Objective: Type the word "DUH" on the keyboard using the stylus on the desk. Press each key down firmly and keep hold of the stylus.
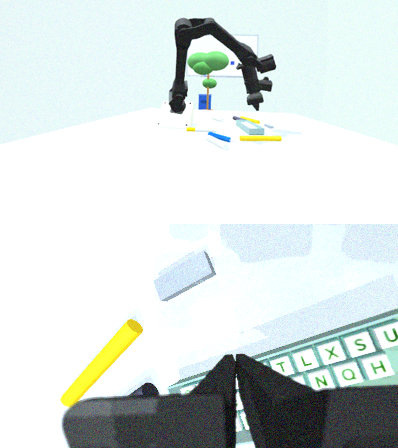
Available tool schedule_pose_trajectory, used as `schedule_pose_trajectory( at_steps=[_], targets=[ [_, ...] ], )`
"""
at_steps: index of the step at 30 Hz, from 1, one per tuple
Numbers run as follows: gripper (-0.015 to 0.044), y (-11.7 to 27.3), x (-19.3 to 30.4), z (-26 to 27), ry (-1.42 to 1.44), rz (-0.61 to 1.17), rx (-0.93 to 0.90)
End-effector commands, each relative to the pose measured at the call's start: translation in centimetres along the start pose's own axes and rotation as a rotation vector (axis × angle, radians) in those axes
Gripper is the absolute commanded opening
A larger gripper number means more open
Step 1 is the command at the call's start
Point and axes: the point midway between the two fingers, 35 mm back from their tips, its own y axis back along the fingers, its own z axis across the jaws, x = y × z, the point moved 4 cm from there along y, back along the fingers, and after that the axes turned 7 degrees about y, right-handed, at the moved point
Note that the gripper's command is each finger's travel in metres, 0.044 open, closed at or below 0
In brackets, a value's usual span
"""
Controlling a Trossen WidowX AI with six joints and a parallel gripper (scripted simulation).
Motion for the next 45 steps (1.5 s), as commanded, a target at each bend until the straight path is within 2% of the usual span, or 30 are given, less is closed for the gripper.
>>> schedule_pose_trajectory(
  at_steps=[1, 6, 16, 22, 33, 38, 45],
  targets=[
    [0.0000, -2.3, 1.9, 2.7, 0.155, 0.178, 0.104],
    [0.0000, -4.4, 4.3, 5.3, 0.358, 0.353, 0.242],
    [0.0000, -4.5, 4.4, 5.4, 0.366, 0.359, 0.248],
    [0.0000, -3.3, 2.8, 0.0, 0.366, 0.359, 0.250],
    [0.0000, -3.2, 2.6, -0.4, 0.366, 0.359, 0.250],
    [0.0000, -1.9, 1.1, -5.6, 0.366, 0.359, 0.252],
    [0.0000, -1.9, 1.0, -5.8, 0.366, 0.359, 0.253]
  ],
)
